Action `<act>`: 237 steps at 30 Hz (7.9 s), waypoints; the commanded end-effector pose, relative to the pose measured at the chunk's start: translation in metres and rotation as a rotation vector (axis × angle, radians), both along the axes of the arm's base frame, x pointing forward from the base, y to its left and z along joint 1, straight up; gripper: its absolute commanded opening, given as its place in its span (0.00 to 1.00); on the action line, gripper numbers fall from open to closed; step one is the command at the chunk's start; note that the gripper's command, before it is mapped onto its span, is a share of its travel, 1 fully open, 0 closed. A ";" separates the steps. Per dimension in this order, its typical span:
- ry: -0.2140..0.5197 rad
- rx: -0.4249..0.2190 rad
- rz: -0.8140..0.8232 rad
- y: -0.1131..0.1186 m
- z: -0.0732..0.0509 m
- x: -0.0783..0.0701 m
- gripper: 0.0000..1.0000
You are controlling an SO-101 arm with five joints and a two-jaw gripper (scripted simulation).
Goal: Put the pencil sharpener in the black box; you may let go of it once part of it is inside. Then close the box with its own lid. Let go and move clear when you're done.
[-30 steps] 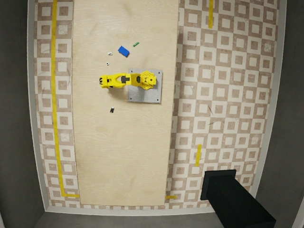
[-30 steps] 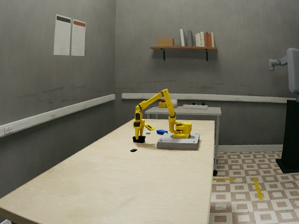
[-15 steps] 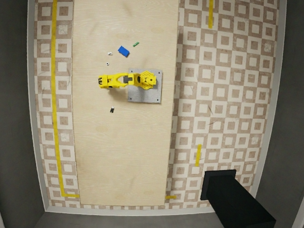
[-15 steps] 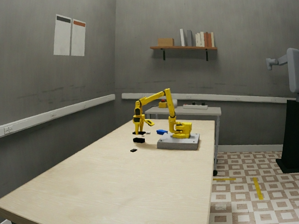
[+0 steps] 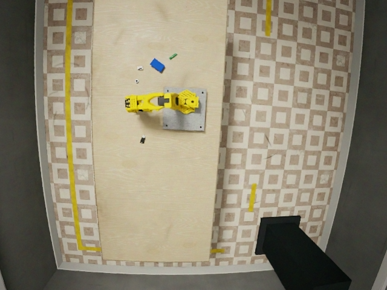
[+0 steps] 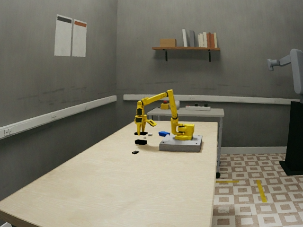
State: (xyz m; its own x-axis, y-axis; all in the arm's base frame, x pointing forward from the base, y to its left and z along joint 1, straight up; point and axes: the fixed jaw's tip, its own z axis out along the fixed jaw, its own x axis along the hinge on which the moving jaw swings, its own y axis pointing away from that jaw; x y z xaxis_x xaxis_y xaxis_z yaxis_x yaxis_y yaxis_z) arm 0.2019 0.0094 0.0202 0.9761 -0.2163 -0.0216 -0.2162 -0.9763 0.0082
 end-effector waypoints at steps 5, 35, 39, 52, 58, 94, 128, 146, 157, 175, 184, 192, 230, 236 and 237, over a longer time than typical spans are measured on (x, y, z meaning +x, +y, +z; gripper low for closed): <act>-0.021 0.003 0.007 0.002 0.011 0.007 0.21; -0.021 0.003 0.007 0.003 0.015 0.010 0.21; -0.021 0.003 0.007 0.003 0.012 0.008 0.21; -0.021 0.003 0.007 0.003 0.009 0.006 0.21; -0.021 0.003 0.007 0.003 0.009 0.006 0.21; -0.021 0.003 0.007 0.019 0.010 -0.012 0.21; -0.020 0.002 0.007 0.043 0.008 -0.055 0.21; -0.020 0.002 0.007 0.042 0.011 -0.054 0.21; -0.020 0.002 0.007 0.042 0.012 -0.053 0.21; -0.020 0.002 0.007 0.042 0.013 -0.052 0.21; -0.020 0.002 0.007 0.042 0.013 -0.052 0.21; -0.020 0.002 0.007 0.042 0.012 -0.051 0.21; -0.020 0.002 0.007 0.042 -0.038 -0.050 0.21; -0.020 0.003 0.007 0.042 -0.043 -0.051 0.21; -0.020 0.003 0.007 0.042 -0.044 -0.051 0.21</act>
